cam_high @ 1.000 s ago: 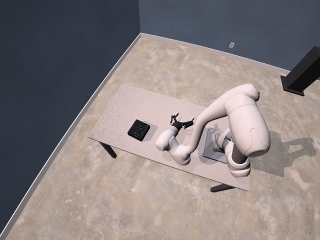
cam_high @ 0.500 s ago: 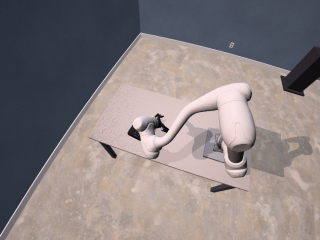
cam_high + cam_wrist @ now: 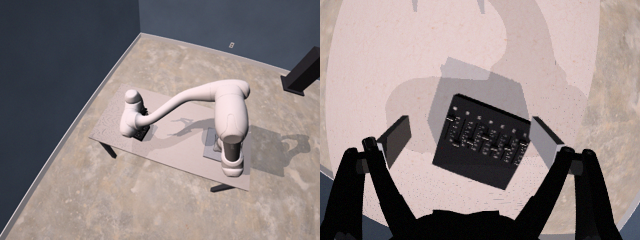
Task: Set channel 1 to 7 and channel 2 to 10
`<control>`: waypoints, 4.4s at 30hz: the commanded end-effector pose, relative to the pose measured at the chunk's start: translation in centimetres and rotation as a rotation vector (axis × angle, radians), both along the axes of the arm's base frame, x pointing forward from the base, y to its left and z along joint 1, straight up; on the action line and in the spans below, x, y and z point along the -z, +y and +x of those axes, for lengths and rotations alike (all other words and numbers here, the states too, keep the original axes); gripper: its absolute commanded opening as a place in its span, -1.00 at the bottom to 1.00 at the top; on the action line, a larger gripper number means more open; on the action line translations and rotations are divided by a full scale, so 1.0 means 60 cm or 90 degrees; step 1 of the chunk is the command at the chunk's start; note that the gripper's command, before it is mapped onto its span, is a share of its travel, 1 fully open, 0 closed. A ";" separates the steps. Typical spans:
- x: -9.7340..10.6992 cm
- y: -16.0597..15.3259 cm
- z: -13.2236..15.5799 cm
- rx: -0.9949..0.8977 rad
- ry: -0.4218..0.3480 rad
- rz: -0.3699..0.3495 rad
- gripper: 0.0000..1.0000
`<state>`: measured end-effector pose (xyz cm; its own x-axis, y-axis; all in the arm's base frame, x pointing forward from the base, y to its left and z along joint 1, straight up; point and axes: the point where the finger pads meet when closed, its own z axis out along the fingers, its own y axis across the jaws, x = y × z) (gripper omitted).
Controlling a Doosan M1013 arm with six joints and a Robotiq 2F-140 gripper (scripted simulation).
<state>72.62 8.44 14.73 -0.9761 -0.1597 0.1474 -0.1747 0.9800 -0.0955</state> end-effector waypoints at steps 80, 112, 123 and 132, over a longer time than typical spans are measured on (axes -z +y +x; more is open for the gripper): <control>0.049 0.076 -0.080 -1.511 0.064 0.194 1.00; 0.049 0.076 -0.080 -1.763 0.061 0.239 1.00; 0.049 0.076 -0.080 -1.763 0.061 0.239 1.00; 0.049 0.076 -0.080 -1.763 0.061 0.239 1.00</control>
<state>67.80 12.98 11.80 0.9761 -0.1837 -0.1163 -0.1878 -0.9819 -0.0254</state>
